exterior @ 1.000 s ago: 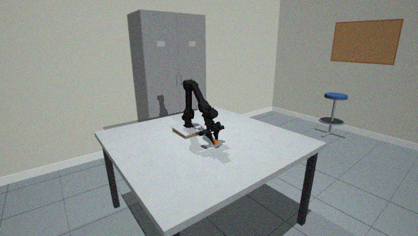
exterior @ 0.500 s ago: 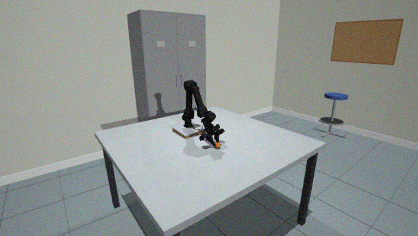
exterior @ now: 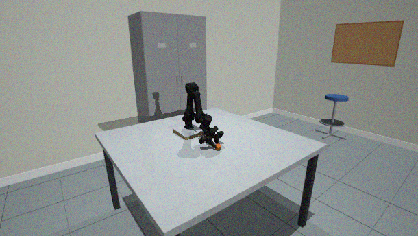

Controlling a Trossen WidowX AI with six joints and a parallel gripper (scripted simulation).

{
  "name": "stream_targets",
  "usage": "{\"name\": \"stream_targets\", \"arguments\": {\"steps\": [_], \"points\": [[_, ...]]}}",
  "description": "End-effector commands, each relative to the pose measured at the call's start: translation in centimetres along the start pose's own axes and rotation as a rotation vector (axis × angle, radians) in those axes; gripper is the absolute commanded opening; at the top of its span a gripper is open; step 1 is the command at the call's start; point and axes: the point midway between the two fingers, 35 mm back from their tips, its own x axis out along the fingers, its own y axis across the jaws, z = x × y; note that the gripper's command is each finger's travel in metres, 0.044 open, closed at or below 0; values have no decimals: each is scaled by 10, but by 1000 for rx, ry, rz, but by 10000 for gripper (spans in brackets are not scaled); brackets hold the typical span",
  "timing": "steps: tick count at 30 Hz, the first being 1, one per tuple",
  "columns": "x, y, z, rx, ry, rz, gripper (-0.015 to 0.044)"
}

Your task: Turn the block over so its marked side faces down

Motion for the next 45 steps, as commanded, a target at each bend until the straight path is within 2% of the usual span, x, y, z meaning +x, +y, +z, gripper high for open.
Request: {"name": "stream_targets", "arguments": {"steps": [1,24,40,41,45], "points": [[-6,1,-6,-5,-58,4,0],[-12,1,-5,-7,-123,3,0],[-12,1,-5,-7,-123,3,420],[-12,1,-5,-7,-123,3,440],[-12,1,-5,-7,-123,3,440]]}}
